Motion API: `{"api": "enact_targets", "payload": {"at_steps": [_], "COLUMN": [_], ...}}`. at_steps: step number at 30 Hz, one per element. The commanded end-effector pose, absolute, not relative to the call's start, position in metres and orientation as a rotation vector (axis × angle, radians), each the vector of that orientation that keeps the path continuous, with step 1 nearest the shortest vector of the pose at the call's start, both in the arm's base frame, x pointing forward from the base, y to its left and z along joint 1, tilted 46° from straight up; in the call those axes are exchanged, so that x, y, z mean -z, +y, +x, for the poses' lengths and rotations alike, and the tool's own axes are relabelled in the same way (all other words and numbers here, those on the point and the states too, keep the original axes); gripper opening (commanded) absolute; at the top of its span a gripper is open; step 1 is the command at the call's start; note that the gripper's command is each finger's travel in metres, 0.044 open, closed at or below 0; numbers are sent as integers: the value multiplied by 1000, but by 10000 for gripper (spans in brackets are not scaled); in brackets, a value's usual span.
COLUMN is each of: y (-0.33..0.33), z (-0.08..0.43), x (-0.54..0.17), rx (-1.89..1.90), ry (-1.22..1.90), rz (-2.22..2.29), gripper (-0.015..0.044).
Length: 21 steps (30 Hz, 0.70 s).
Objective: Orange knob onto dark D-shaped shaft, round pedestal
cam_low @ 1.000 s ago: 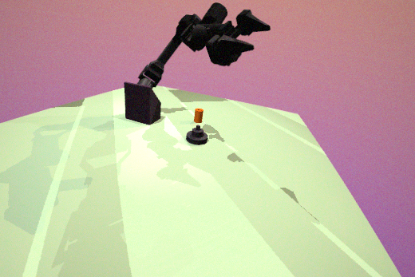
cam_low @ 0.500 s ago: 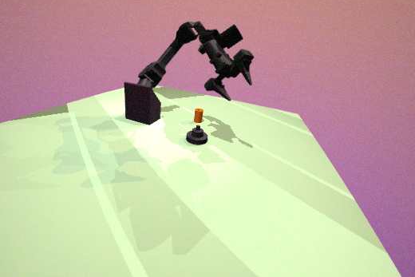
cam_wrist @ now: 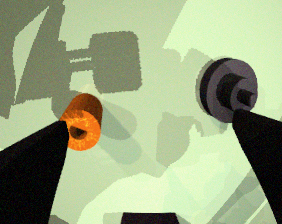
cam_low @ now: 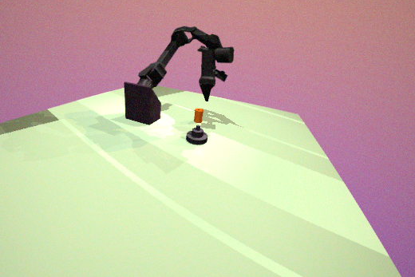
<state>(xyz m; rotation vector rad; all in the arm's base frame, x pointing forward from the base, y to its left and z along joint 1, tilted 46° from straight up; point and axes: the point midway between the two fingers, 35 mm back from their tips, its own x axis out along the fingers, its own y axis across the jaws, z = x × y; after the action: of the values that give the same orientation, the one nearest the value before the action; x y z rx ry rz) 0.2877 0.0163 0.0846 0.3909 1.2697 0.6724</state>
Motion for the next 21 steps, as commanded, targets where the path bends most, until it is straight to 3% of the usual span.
{"api": "enact_targets", "payload": {"at_steps": [1,21], "y": [47,85], "z": [251,250], "x": [-108,-75], "rx": [-650,-651], "ry": [1438,1439], "rz": [593,597], "gripper": [440,440]}}
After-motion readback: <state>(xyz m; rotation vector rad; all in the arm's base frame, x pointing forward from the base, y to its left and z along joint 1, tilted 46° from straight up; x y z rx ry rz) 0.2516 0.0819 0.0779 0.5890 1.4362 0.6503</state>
